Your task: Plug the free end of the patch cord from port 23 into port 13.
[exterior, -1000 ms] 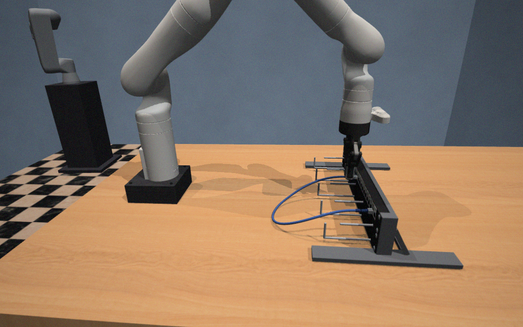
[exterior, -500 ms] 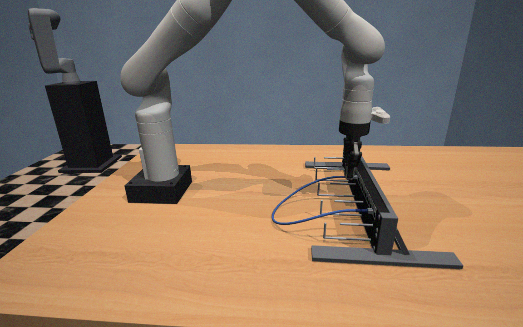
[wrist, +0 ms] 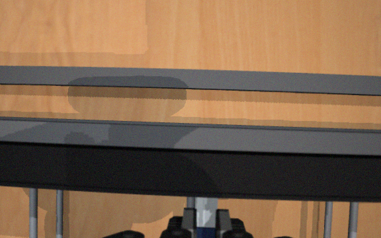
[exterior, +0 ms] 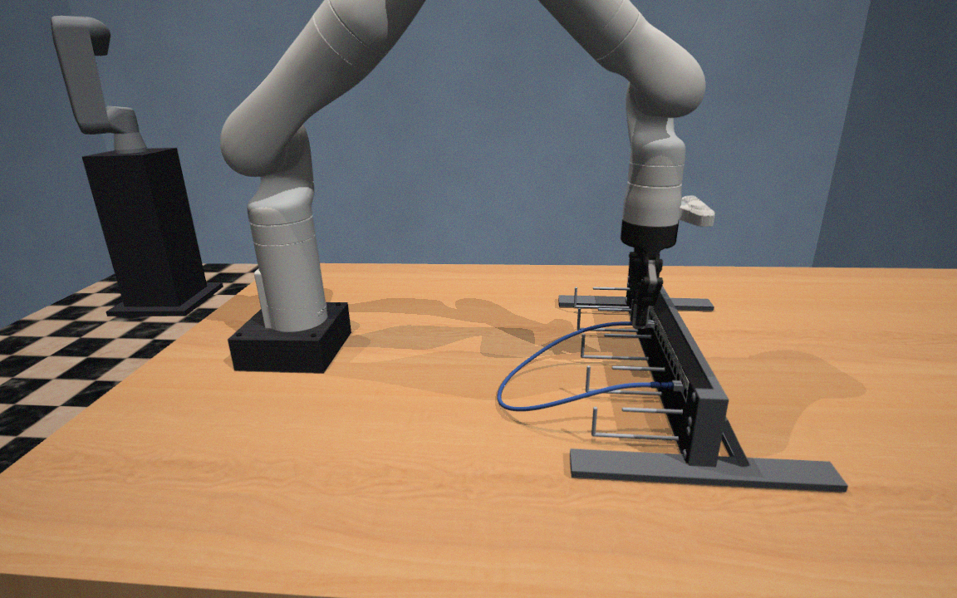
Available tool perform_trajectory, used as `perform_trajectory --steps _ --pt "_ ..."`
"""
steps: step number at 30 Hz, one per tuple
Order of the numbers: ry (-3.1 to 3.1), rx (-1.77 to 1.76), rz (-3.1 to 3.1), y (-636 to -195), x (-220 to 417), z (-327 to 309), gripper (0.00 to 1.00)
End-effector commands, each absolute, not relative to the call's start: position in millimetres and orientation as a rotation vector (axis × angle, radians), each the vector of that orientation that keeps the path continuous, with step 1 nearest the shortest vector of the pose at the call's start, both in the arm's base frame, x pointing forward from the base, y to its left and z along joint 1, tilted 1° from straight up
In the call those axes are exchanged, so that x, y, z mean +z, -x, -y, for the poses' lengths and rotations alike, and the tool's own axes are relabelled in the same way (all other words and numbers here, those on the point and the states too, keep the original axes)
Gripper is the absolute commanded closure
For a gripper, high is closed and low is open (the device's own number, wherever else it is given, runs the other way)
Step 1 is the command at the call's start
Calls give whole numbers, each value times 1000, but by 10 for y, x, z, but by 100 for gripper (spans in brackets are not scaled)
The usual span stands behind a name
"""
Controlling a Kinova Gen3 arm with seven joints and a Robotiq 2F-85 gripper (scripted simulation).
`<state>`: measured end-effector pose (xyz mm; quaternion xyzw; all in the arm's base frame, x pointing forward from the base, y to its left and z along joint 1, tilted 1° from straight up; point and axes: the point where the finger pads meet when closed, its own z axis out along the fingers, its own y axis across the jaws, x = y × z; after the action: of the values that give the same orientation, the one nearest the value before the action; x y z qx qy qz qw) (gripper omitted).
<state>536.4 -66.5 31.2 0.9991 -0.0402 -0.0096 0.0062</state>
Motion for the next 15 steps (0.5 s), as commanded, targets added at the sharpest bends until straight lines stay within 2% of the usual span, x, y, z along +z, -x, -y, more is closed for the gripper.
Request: perform_trajectory --steps 1,15 --pt "-3122 -21 109 -5396 322 682 100" --pt "-3124 -17 114 -5411 326 682 100"
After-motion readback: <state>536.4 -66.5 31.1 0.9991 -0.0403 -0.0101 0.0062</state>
